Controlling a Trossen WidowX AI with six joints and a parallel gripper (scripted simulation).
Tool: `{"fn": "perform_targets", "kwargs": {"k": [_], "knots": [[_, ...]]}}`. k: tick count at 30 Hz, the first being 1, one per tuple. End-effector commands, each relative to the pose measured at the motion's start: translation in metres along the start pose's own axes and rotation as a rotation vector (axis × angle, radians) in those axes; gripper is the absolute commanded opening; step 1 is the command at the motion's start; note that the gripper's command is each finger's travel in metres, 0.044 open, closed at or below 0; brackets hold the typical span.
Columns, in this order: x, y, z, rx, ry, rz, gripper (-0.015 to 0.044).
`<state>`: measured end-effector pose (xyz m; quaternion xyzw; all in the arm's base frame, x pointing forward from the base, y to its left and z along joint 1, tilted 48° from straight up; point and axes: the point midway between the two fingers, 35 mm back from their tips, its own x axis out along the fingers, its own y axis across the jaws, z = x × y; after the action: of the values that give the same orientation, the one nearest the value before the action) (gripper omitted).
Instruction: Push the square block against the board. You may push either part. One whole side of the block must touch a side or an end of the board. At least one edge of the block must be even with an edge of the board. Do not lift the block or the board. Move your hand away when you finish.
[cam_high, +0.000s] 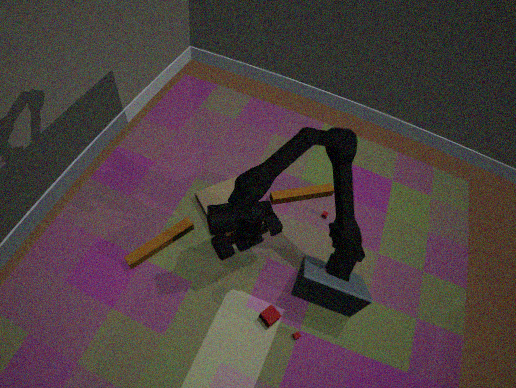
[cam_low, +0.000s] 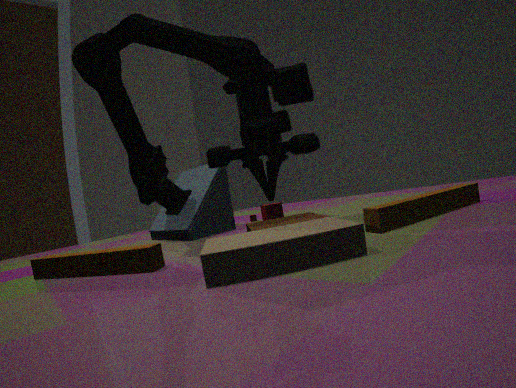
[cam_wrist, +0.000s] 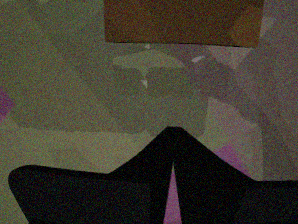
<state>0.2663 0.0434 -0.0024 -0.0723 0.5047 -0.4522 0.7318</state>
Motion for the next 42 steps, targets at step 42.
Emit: {"fn": "perform_targets", "kwargs": {"k": [42], "knots": [[-0.008,0.059,0.084,-1.307,0.002,0.012,0.0]]}}
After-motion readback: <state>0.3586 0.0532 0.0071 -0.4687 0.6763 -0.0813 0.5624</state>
